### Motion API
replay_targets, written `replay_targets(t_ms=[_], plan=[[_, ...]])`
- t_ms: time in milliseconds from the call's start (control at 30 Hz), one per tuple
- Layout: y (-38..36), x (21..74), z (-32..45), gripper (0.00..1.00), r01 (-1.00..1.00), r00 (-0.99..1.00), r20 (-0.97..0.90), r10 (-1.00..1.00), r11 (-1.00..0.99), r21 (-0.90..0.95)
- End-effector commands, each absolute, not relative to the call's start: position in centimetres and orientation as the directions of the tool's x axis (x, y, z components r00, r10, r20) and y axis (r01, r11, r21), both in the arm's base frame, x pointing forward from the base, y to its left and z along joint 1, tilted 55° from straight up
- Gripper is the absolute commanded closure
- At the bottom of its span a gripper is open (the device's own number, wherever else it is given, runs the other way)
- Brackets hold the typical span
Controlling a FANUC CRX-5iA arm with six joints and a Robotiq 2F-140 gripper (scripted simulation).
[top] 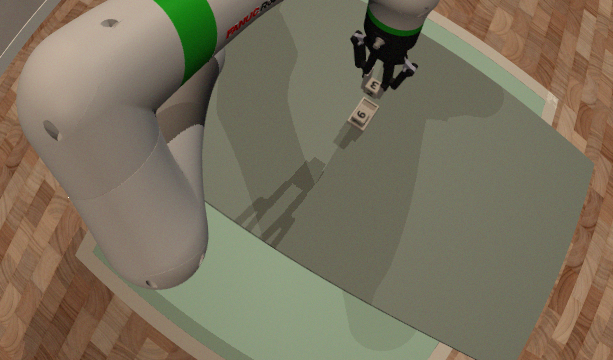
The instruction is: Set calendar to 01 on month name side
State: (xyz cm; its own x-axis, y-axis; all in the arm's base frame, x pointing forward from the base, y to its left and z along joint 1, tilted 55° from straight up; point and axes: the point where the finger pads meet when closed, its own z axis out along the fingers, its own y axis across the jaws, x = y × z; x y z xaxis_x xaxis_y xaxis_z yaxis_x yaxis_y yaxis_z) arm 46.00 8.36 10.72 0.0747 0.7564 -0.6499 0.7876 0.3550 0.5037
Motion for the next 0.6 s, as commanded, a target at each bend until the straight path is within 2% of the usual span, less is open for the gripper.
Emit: replay_targets(t_ms=[0,567], plan=[[8.2,46.2,10.5,0.84,0.787,0.074,-0.650,0.757,0.355,0.504],[5.7,49.0,8.0,0.84,0.787,0.074,-0.650,0.757,0.355,0.504]])
